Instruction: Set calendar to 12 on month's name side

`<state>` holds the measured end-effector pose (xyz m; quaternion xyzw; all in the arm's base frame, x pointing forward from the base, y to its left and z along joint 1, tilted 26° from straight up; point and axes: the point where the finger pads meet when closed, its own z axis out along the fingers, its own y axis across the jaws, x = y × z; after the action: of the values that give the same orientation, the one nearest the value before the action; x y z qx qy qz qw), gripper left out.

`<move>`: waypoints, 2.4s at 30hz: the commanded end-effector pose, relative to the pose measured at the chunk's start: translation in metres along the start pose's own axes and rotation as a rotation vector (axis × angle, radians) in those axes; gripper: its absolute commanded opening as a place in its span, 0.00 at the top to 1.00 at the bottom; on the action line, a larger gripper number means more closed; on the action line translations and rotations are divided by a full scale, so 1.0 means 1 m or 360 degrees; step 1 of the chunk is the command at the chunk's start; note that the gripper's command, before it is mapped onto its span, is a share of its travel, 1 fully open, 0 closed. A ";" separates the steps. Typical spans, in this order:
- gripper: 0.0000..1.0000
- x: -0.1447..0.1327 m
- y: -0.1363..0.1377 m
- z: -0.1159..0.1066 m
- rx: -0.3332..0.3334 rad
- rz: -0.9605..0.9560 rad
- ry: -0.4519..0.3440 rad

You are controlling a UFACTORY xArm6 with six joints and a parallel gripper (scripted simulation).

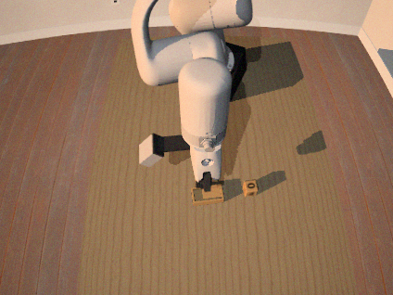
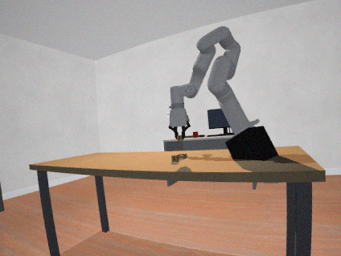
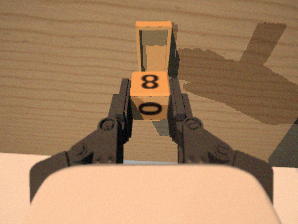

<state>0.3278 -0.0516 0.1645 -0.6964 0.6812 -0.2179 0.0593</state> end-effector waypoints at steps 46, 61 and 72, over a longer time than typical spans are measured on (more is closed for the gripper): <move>0.73 0.092 0.002 0.017 -0.0014 0.0000 0.0000; 0.73 0.093 0.003 0.076 -0.0014 0.0000 0.0000; 0.73 0.093 0.003 0.091 -0.0014 0.0000 0.0000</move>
<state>0.3558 -0.1606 0.1036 -0.6973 0.6822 -0.2125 0.0572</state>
